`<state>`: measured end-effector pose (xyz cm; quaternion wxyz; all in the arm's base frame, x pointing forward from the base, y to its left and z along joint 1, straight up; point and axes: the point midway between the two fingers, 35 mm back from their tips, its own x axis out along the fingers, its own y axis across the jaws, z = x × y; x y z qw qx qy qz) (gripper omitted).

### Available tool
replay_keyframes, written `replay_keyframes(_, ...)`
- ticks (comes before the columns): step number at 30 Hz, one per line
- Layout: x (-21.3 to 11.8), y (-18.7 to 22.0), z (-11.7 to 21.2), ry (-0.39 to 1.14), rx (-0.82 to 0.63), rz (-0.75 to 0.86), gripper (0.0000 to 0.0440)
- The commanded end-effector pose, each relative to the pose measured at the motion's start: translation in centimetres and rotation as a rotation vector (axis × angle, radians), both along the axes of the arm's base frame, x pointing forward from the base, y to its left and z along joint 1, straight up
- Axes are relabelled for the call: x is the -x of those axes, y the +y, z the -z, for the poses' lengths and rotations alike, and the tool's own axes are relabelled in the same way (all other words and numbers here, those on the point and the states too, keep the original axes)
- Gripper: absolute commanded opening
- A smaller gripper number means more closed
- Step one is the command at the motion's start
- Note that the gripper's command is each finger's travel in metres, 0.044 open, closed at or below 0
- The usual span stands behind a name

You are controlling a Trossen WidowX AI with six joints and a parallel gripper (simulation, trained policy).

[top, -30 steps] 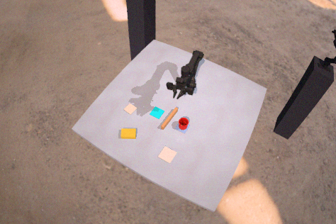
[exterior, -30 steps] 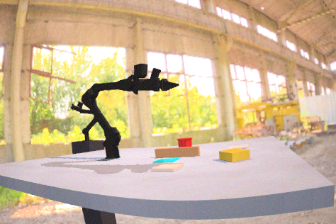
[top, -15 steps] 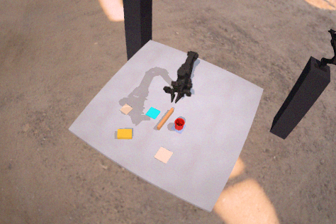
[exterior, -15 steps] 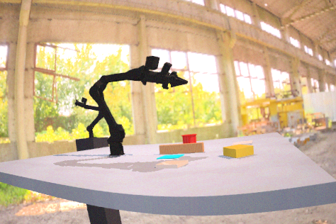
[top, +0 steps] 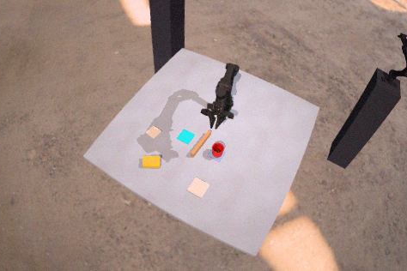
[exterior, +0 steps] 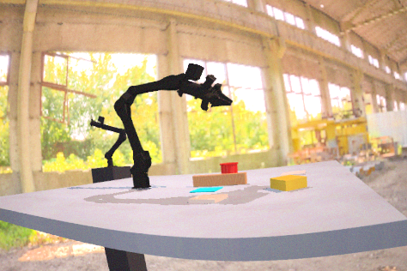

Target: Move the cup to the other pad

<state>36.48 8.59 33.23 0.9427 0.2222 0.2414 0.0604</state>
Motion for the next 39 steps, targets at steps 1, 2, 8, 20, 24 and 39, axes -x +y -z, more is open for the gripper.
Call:
replay_keyframes(1,-0.3,0.5,0.1,0.041,-0.028,0.008,0.0132)
replay_keyframes(2,-0.3,0.7,0.2,0.057,-0.038,0.011,0.0132)
replay_keyframes(8,-0.7,1.5,0.7,0.151,-0.093,0.035,0.0135)
replay_keyframes(20,-1.0,3.0,2.1,0.348,-0.185,0.104,0.0134)
replay_keyframes(24,-1.0,3.4,2.8,0.415,-0.207,0.135,0.0129)
replay_keyframes(39,-0.8,3.8,6.4,0.657,-0.219,0.269,0.0132)
